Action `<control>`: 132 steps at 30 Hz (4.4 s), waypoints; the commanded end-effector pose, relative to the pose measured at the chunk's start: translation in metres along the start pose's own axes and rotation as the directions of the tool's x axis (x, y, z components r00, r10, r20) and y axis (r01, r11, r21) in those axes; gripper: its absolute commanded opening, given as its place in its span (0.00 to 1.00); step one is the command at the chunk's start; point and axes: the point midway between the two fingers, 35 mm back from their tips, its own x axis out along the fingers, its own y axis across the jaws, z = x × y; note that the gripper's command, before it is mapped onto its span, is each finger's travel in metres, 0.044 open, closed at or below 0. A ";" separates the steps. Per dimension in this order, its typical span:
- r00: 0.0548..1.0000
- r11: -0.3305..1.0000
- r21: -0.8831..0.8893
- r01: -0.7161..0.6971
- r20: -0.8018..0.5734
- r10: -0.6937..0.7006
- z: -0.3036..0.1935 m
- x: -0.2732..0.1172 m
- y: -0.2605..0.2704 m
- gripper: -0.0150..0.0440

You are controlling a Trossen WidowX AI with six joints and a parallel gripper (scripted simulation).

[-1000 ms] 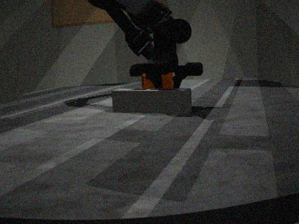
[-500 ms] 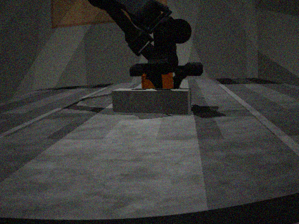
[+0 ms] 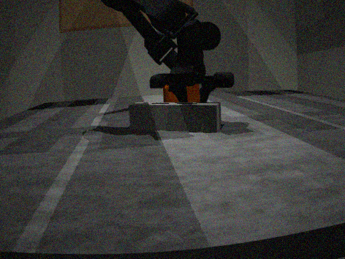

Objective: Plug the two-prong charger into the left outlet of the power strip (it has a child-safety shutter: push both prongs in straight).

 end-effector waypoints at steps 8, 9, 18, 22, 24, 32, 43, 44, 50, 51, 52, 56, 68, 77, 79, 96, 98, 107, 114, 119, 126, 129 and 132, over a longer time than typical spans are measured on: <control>1.000 1.000 0.028 -0.006 0.023 0.006 0.007 0.000 0.000 0.25; 1.000 1.000 0.028 -0.006 0.023 0.006 0.007 0.000 0.000 0.25; 1.000 1.000 0.028 -0.006 0.023 0.006 0.007 -0.001 0.000 0.25; 1.000 1.000 0.028 -0.006 0.023 0.006 0.007 -0.002 0.000 0.25; 1.000 1.000 0.028 -0.006 0.023 0.006 0.007 -0.002 -0.001 0.25; 1.000 1.000 0.028 -0.006 0.023 0.006 0.008 -0.003 -0.001 0.25; 1.000 1.000 0.028 -0.006 0.023 0.006 0.008 -0.003 -0.001 0.25; 1.000 1.000 0.028 -0.006 0.023 0.006 0.008 -0.002 -0.001 0.25; 1.000 1.000 0.028 -0.006 0.023 0.006 0.008 -0.002 -0.001 0.25; 1.000 1.000 0.028 -0.006 0.023 0.006 0.008 -0.002 -0.001 0.25; 1.000 1.000 0.028 -0.006 0.023 0.006 0.008 -0.002 -0.001 0.25; 1.000 1.000 0.028 -0.006 0.023 0.006 0.008 -0.001 -0.001 0.25; 1.000 1.000 0.028 -0.006 0.023 0.005 0.008 0.000 -0.001 0.25; 1.000 1.000 0.028 -0.006 0.023 0.005 0.008 0.000 -0.001 0.25; 1.000 1.000 0.028 -0.006 0.023 0.005 0.008 0.000 -0.001 0.25; 1.000 1.000 0.009 -0.004 0.000 0.004 0.000 0.000 0.000 0.34; 1.000 1.000 0.009 -0.004 0.000 0.004 0.000 0.000 0.000 0.43; 1.000 1.000 0.009 -0.004 0.000 0.004 0.000 0.000 0.000 0.83; 1.000 1.000 0.009 -0.004 0.001 0.004 0.000 0.000 0.000 1.00; 1.000 1.000 0.011 -0.004 0.004 0.004 -0.002 0.000 0.000 1.00; 1.000 1.000 0.014 -0.005 0.007 0.004 -0.004 0.000 0.000 1.00; 1.000 1.000 0.016 -0.005 0.009 0.005 -0.005 0.000 0.000 1.00; 1.000 1.000 0.017 -0.005 0.011 0.005 -0.006 0.000 0.000 1.00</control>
